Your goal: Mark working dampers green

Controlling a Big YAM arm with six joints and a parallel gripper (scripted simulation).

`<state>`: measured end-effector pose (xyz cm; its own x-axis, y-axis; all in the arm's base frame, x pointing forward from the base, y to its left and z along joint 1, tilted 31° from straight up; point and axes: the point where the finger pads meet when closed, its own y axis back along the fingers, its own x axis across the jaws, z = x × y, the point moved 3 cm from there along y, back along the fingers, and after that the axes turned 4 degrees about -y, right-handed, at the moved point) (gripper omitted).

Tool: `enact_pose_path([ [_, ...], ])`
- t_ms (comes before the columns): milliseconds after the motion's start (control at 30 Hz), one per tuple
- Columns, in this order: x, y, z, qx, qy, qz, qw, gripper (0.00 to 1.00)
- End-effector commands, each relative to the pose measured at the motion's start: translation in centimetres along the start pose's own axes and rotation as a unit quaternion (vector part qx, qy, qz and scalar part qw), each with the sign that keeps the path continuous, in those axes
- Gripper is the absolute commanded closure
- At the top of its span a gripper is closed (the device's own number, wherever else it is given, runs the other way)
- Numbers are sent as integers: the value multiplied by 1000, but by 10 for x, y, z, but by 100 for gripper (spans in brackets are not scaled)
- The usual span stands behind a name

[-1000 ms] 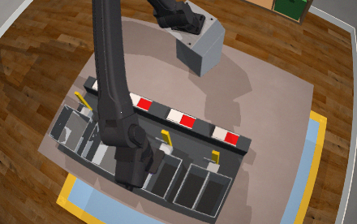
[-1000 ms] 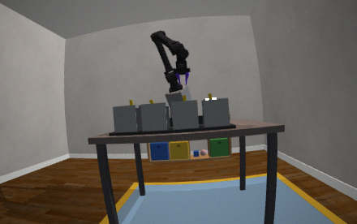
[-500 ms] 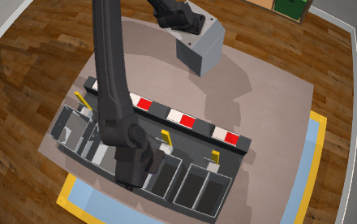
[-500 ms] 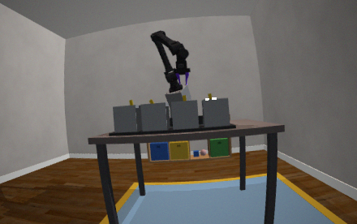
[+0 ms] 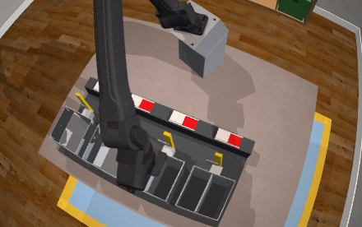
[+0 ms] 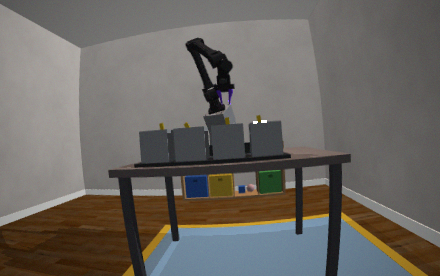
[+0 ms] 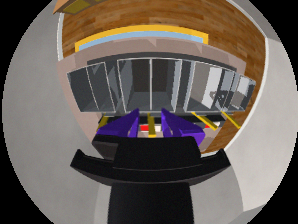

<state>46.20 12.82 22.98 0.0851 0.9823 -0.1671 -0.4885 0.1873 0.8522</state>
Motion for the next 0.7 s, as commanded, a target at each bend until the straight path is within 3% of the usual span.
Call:
enact_pose_path([
  [0,3,-8,-1,7,9,-4,1000,64],
  [267,9,-3,4,1,7,0,1000,64],
  [333,34,5,16,-6,0,5,1000,64],
  [667,124,4,13,-3,0,7,1000,64],
])
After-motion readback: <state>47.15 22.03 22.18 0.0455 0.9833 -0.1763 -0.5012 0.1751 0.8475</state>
